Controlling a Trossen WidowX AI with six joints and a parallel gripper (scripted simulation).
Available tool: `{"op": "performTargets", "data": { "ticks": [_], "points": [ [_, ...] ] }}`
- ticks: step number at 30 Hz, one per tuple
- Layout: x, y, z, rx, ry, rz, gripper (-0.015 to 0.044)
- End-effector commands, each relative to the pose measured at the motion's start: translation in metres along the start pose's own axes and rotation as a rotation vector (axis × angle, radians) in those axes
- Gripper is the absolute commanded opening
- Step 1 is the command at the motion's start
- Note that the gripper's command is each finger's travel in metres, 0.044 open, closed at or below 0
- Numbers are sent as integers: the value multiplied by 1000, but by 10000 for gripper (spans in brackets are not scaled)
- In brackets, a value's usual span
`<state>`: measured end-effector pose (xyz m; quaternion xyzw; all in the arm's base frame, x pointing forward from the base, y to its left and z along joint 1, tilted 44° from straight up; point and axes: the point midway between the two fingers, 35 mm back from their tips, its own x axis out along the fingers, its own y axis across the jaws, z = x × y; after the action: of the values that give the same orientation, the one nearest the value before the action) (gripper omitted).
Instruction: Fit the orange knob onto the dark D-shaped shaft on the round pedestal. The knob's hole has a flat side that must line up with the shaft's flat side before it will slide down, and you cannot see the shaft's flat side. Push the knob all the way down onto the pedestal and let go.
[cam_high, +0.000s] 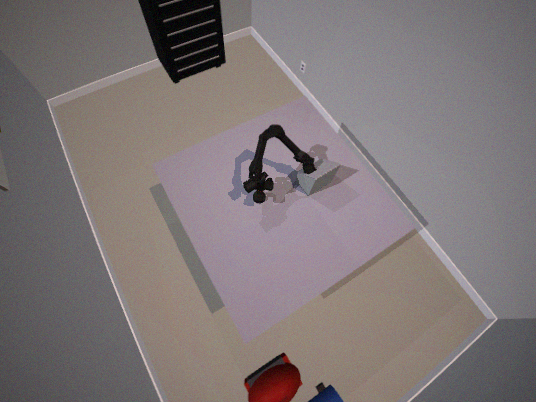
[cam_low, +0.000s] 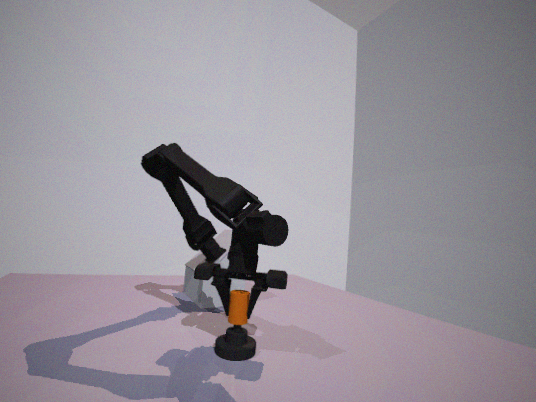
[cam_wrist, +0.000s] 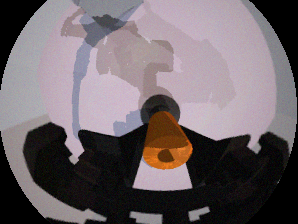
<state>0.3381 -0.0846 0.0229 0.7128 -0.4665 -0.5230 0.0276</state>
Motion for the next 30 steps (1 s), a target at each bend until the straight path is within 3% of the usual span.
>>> {"op": "performTargets", "data": {
  "ticks": [1, 8, 30],
  "points": [
    [-3, 0, -2, -5, 4, -1, 0],
    [-2, -1, -2, -206, 4, -1, 0],
    [2, -1, -1, -206, 4, -1, 0]
  ]
}}
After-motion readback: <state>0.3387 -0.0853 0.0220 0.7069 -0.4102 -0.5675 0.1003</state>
